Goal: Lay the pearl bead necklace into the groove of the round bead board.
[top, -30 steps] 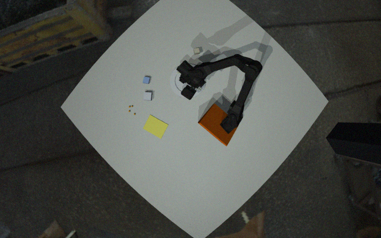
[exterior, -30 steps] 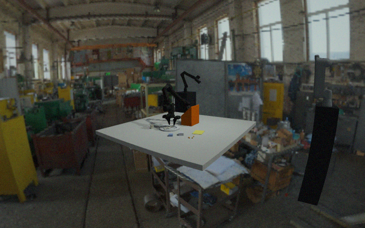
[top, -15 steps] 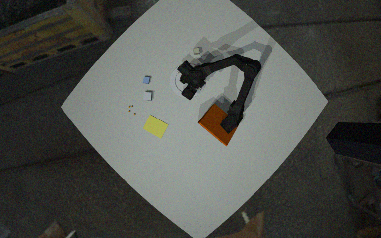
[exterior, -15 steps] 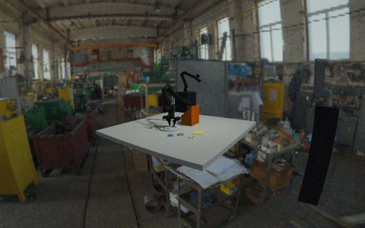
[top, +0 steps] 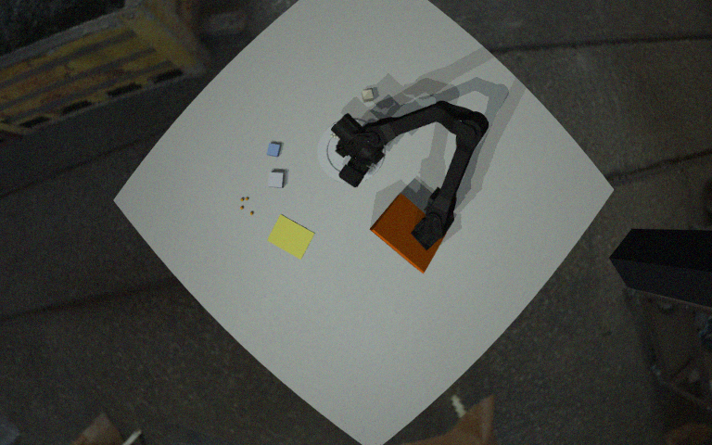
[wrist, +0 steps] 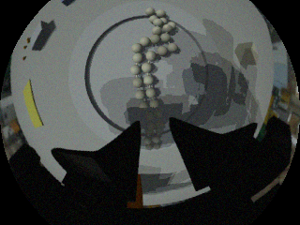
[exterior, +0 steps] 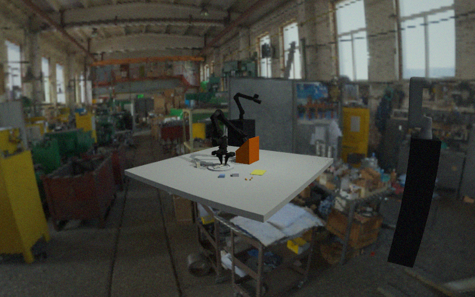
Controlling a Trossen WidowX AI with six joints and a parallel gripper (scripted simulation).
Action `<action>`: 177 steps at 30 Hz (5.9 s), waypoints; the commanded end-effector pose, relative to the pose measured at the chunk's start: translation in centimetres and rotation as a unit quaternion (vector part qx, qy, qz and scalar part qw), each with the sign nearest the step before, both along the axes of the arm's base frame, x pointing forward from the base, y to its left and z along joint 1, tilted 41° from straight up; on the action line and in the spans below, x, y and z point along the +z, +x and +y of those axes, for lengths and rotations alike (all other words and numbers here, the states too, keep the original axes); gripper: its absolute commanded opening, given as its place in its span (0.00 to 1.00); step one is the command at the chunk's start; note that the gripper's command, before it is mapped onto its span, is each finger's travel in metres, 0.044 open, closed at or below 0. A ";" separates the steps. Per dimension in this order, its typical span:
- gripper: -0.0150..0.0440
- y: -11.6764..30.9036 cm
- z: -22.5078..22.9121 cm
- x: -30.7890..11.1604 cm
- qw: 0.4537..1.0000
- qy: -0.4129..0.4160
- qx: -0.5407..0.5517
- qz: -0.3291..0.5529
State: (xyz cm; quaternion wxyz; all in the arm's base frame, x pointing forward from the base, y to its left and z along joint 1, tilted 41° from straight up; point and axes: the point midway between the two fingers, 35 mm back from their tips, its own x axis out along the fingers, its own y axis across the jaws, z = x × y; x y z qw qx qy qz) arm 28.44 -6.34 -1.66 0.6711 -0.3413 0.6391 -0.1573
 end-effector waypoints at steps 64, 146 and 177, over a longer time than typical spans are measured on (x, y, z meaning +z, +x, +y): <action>0.25 -0.2 1.6 1.9 1.000 -0.001 0.002 0.003; 0.56 6.1 4.6 2.1 0.994 -0.015 0.085 0.073; 0.46 6.6 2.8 -0.6 0.993 -0.016 0.091 0.076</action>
